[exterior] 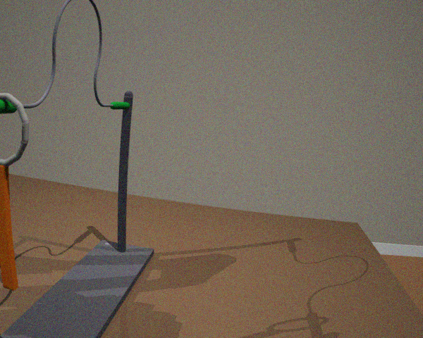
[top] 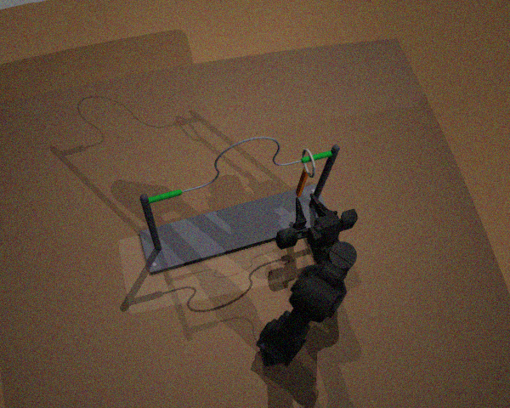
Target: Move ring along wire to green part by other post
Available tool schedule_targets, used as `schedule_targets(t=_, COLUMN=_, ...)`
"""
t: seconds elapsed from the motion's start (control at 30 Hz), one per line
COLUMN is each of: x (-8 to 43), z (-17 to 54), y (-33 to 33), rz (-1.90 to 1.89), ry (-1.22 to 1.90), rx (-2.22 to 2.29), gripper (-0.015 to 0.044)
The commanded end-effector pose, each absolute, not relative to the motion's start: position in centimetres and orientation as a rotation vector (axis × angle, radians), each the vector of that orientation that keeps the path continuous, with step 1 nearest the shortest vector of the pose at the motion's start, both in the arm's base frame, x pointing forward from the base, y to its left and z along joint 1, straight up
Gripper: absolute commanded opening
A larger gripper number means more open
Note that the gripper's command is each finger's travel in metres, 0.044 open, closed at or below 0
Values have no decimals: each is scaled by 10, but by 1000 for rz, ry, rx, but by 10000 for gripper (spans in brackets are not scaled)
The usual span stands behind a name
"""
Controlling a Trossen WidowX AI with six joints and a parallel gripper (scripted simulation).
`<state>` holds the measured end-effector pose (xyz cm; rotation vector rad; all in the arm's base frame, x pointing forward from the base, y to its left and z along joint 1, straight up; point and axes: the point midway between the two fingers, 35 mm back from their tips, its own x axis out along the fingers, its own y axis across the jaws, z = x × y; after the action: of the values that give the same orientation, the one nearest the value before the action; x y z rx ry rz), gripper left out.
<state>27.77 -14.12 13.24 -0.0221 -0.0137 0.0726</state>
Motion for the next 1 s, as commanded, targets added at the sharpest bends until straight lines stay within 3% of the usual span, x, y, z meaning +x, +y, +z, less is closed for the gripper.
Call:
schedule_targets(t=0.0, x=284, z=131, y=-142, rz=70, ry=-10, rx=-13, gripper=160)
schedule_targets(t=0.97, x=323, z=132, y=-134, rz=70, ry=-14, rx=-12, gripper=160)
